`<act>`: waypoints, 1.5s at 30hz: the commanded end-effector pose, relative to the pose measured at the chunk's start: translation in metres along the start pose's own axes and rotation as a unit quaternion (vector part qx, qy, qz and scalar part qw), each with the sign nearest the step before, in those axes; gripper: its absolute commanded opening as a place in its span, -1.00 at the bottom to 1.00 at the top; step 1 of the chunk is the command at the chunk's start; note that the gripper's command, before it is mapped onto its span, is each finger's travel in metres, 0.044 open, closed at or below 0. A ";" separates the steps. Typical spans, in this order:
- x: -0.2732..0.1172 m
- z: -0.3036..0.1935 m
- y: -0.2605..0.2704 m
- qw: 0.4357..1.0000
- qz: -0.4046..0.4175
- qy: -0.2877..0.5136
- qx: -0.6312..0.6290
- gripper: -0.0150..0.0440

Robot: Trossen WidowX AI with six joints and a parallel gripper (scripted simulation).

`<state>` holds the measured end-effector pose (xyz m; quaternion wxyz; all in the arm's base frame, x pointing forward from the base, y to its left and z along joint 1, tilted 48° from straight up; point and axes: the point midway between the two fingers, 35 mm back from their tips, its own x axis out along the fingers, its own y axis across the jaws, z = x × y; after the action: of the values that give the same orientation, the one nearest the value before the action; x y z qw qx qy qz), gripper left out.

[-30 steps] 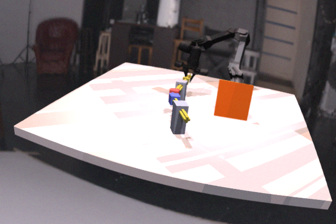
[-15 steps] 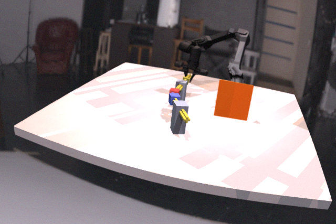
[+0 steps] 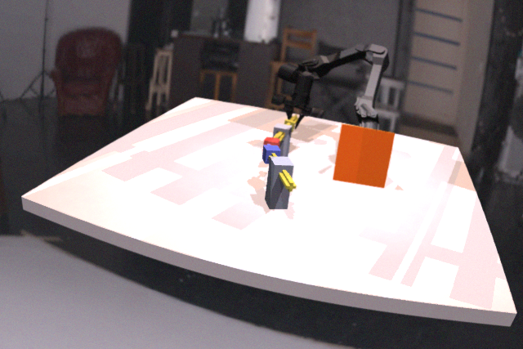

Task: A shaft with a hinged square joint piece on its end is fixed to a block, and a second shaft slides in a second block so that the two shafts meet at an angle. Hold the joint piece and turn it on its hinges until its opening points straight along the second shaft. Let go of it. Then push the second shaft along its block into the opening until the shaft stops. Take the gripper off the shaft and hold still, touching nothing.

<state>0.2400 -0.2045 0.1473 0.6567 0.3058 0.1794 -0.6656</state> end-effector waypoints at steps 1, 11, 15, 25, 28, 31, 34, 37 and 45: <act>0.000 0.000 0.000 1.000 0.000 0.000 0.000 -0.26; 0.000 0.000 0.000 1.000 0.000 0.000 0.000 -0.26; 0.000 0.000 0.000 1.000 0.000 0.000 0.000 -0.26; 0.000 0.000 0.000 1.000 0.000 0.000 0.000 -0.26; 0.000 0.000 0.000 1.000 0.000 0.000 0.000 -0.26; 0.000 0.000 0.000 1.000 0.000 0.000 0.000 -0.26; 0.000 0.000 0.000 1.000 0.000 0.000 0.000 -0.26; 0.000 0.000 0.000 1.000 0.000 0.000 0.000 -0.26; 0.000 0.000 0.000 1.000 0.000 0.000 0.000 -0.38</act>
<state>0.2400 -0.2045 0.1473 0.6566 0.3058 0.1795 -0.6657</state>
